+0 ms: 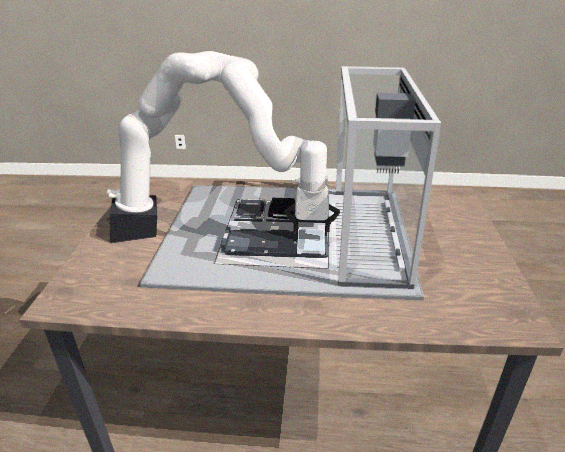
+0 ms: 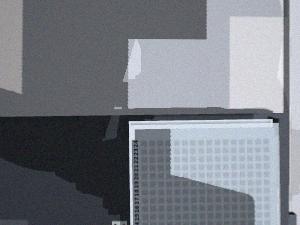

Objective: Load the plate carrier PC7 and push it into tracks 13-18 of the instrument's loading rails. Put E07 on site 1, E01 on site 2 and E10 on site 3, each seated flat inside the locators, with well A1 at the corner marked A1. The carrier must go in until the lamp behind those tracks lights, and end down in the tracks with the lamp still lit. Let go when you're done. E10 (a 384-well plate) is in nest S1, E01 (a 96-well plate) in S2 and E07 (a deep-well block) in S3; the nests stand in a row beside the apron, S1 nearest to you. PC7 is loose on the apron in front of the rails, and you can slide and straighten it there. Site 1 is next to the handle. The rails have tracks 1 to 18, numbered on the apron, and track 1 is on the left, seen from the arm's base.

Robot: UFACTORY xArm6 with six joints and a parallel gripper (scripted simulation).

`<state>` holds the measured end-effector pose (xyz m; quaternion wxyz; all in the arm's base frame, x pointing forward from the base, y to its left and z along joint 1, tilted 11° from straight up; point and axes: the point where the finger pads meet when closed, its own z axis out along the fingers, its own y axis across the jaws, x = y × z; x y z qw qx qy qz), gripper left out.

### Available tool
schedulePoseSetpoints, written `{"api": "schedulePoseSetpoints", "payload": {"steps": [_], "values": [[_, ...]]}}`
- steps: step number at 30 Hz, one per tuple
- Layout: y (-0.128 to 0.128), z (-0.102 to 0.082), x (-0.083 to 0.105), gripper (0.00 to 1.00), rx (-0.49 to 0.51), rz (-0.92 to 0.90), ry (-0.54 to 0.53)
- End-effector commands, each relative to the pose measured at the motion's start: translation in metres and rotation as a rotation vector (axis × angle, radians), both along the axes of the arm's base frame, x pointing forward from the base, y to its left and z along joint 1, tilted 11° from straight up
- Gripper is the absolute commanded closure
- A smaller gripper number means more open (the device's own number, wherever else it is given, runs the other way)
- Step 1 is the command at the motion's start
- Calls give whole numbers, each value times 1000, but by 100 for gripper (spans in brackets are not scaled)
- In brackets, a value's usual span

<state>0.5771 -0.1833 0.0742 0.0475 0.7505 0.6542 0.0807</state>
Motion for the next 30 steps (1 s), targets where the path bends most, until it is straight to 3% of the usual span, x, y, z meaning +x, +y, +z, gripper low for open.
{"api": "schedulePoseSetpoints", "payload": {"steps": [1,30], "values": [[-1,10,0,0,-1,0,-4],[-2,51,-8,0,-1,0,-4]]}}
